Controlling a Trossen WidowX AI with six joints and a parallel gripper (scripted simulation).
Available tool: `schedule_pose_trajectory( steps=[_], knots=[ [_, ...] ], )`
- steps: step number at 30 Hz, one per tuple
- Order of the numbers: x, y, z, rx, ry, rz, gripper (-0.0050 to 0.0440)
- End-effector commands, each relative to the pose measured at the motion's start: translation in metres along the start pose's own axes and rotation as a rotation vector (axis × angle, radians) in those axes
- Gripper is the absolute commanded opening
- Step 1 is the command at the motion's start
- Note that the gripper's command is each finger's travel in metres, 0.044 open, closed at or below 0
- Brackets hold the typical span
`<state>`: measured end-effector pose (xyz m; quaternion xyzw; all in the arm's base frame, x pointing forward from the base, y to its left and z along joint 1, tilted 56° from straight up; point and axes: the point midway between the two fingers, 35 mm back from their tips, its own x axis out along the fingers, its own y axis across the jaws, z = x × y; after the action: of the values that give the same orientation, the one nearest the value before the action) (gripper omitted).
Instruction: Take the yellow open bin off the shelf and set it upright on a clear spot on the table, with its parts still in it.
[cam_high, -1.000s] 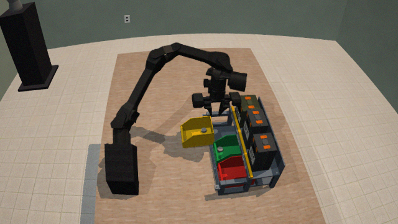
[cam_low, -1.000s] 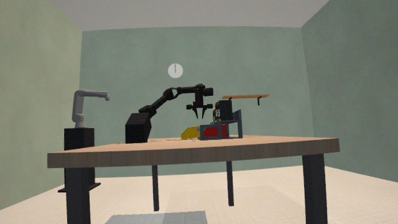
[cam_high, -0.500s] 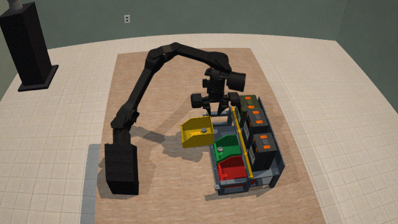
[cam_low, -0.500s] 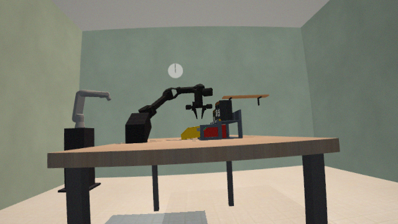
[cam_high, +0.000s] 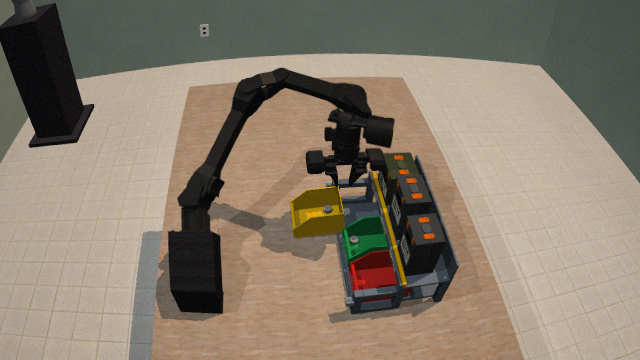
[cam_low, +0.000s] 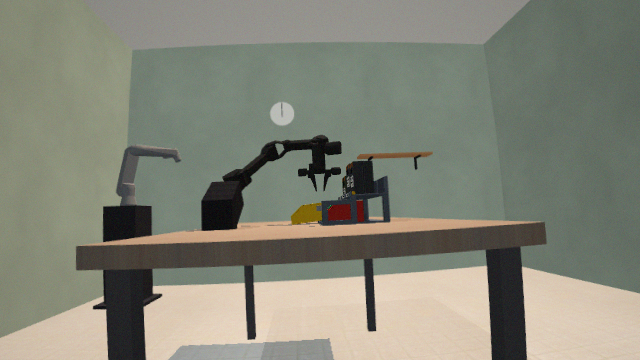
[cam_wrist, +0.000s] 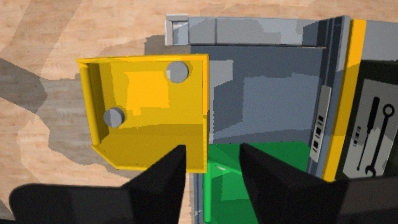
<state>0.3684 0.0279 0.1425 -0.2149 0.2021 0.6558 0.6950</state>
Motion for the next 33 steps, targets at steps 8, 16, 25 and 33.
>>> schedule_pose_trajectory(
  steps=[8,16,25,33],
  knots=[
    [0.007,-0.001,0.003,-0.015,0.005,-0.009,0.015],
    [0.007,-0.001,0.003,-0.015,0.005,-0.009,0.015],
    [0.016,0.0,0.002,-0.015,0.005,-0.009,0.015],
    [0.016,0.0,0.002,-0.015,0.005,-0.009,0.015]
  ],
)
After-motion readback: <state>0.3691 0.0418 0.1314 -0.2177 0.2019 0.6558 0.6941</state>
